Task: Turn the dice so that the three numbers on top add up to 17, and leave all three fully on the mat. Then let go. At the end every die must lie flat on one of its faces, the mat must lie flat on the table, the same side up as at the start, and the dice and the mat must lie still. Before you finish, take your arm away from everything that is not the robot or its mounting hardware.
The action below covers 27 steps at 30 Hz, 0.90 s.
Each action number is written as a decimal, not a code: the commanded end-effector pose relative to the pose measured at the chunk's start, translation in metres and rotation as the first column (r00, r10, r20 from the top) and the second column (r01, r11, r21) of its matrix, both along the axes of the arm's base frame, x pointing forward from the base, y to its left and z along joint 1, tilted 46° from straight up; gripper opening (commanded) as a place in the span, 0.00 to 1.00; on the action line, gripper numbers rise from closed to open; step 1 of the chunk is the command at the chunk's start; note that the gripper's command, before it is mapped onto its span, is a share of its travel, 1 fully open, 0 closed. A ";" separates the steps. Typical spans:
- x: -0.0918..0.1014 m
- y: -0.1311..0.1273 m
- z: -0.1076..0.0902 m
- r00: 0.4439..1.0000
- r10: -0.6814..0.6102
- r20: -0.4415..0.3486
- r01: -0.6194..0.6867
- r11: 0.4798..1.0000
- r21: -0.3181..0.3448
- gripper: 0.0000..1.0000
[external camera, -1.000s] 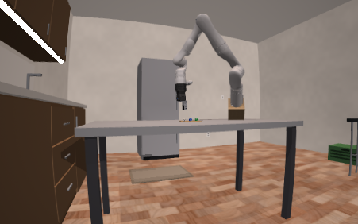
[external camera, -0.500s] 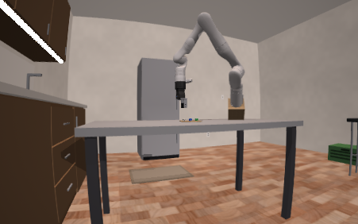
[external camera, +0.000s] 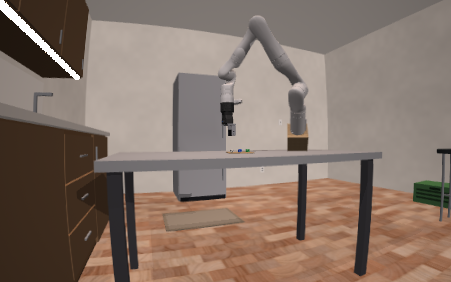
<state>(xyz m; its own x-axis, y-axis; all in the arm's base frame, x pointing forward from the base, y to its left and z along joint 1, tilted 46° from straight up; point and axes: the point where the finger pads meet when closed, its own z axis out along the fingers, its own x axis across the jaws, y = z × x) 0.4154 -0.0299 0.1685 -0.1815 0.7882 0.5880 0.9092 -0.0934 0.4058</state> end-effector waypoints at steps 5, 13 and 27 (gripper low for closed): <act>-0.003 -0.005 0.005 1.000 -0.001 0.001 0.001 1.000 -0.001 1.00; -0.014 -0.023 0.026 1.000 -0.001 0.001 0.001 1.000 -0.001 1.00; -0.032 -0.052 0.060 1.000 -0.001 0.001 0.001 1.000 -0.001 1.00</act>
